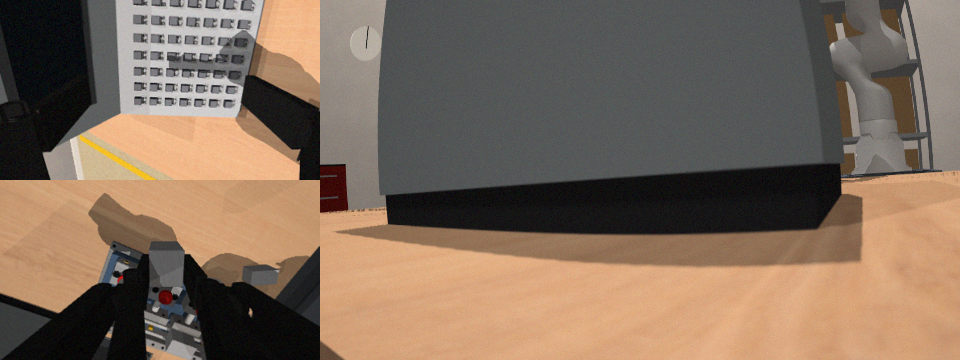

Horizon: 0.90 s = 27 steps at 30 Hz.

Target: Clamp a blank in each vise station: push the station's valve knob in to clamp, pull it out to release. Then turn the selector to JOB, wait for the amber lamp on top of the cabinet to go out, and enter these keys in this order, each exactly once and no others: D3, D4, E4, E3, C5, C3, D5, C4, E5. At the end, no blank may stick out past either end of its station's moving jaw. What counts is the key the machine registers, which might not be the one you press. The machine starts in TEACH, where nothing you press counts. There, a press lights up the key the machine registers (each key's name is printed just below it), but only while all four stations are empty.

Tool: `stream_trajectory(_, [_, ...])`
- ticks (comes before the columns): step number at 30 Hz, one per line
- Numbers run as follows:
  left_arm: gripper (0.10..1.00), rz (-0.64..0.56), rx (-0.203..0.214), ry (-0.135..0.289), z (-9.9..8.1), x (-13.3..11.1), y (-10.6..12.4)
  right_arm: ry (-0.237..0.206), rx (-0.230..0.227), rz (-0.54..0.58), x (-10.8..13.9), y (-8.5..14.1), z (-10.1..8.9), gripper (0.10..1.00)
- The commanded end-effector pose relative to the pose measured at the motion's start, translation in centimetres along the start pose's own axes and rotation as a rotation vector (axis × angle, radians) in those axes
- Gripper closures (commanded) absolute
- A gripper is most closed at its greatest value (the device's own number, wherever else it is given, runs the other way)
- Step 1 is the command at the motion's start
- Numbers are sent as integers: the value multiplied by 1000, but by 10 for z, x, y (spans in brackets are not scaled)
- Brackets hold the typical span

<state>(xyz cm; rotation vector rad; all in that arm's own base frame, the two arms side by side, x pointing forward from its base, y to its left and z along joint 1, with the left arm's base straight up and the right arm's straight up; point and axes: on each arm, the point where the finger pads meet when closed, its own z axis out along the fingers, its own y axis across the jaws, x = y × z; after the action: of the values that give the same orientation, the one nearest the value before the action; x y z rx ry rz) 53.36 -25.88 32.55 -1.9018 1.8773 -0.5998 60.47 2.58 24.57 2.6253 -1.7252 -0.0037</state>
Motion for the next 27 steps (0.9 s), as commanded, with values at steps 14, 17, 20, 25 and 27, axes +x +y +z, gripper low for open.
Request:
stream_trajectory(14, [98,0,0,0,0,0,0,1,1,-313,-48,-15,-2,999])
stream_trajectory(17, [98,0,0,0,0,0,0,1,1,-389,-61,-18,-2,999])
stream_trajectory(20, [98,0,0,0,0,0,0,1,0,-468,-74,-21,-2,999])
stream_trajectory(25, [98,0,0,0,0,0,0,1,0,-601,-97,-26,-2,999])
stream_trajectory(27, [98,0,0,0,0,0,0,1,0,-653,-106,-27,-2,999])
